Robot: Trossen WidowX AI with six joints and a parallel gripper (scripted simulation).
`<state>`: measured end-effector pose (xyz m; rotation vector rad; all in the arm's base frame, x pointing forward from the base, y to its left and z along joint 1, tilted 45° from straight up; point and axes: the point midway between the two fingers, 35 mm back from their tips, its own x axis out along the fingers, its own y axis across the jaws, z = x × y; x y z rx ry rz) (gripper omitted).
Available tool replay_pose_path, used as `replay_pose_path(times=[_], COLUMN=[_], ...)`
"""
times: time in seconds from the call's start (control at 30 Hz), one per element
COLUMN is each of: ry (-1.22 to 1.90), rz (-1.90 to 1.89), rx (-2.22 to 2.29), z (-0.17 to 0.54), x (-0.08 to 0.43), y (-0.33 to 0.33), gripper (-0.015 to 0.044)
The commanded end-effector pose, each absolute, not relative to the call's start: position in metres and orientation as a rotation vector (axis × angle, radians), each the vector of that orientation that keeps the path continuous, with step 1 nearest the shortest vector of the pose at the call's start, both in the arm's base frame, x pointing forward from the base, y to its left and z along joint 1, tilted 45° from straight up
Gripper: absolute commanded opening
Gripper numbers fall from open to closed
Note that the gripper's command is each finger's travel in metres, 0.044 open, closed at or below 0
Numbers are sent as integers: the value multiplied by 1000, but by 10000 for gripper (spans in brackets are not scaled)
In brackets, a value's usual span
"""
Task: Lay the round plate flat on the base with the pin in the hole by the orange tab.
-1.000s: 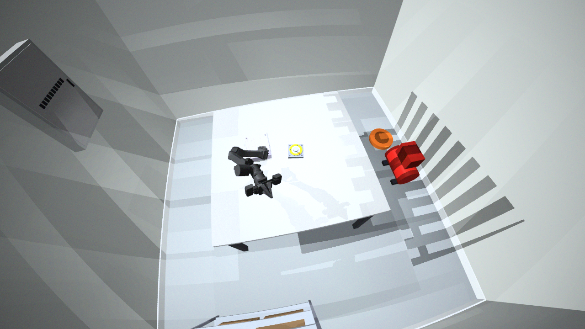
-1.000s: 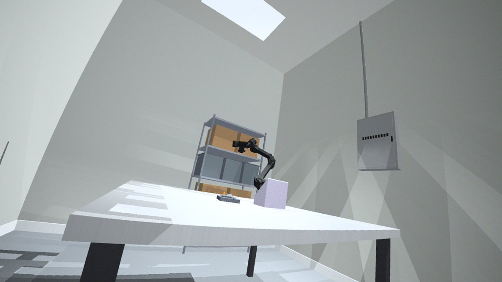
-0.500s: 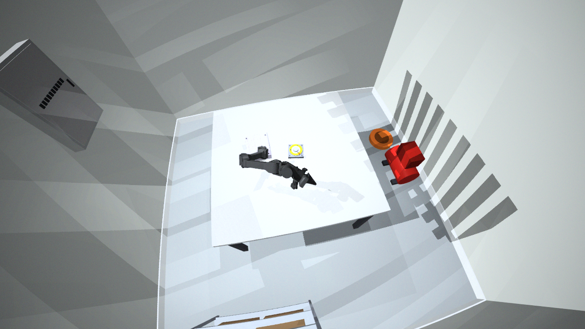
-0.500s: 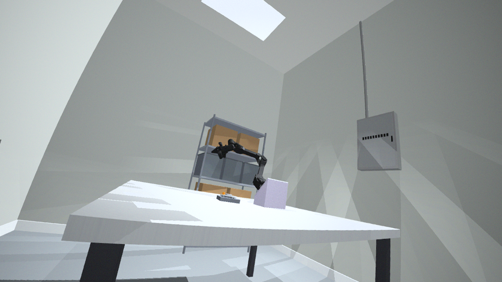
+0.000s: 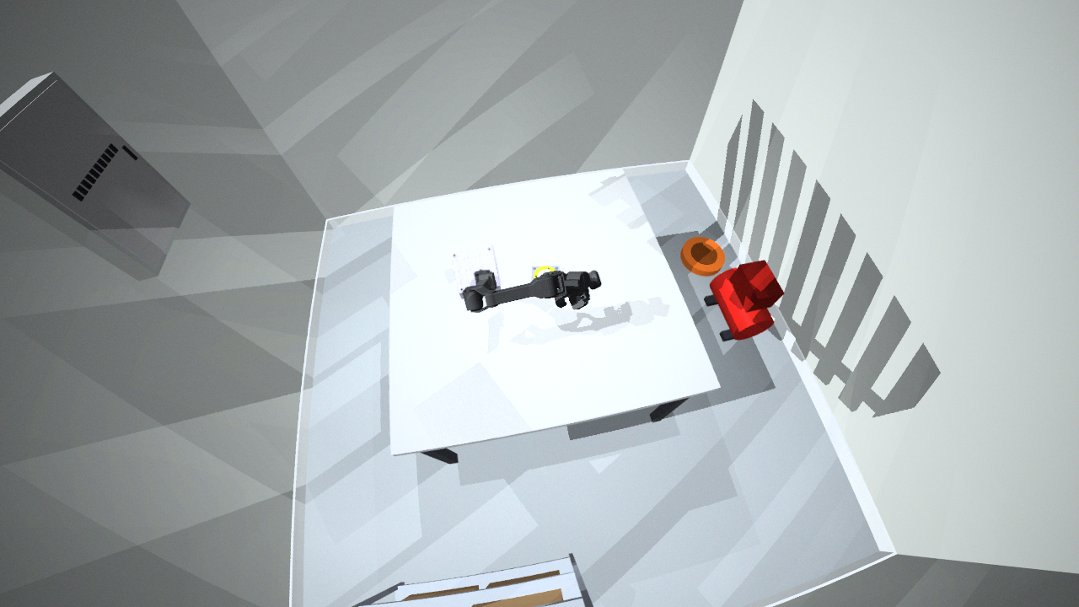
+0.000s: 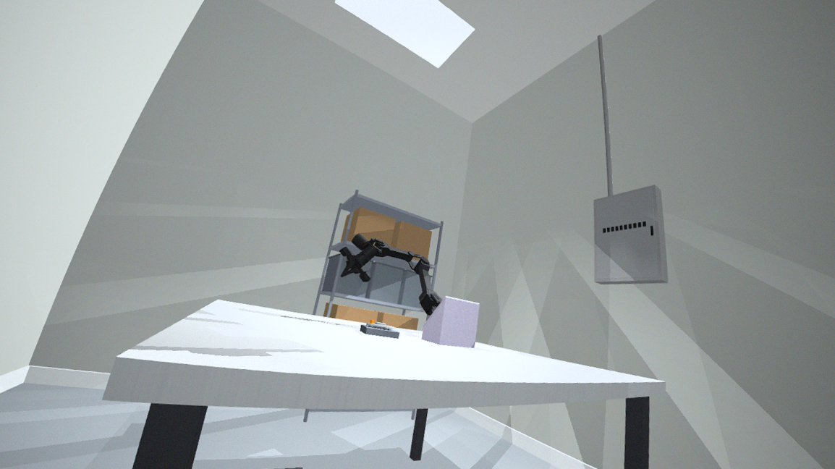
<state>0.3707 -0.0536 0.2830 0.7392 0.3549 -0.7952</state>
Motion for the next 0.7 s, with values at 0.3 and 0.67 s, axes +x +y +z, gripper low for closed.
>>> replay_pose_path(times=[0.3, 0.67], ry=[1384, 1440], rz=[-599, -568], rx=[-554, -641], z=[80, 73], x=[282, 273], y=[-5, -5], gripper=[0, 0])
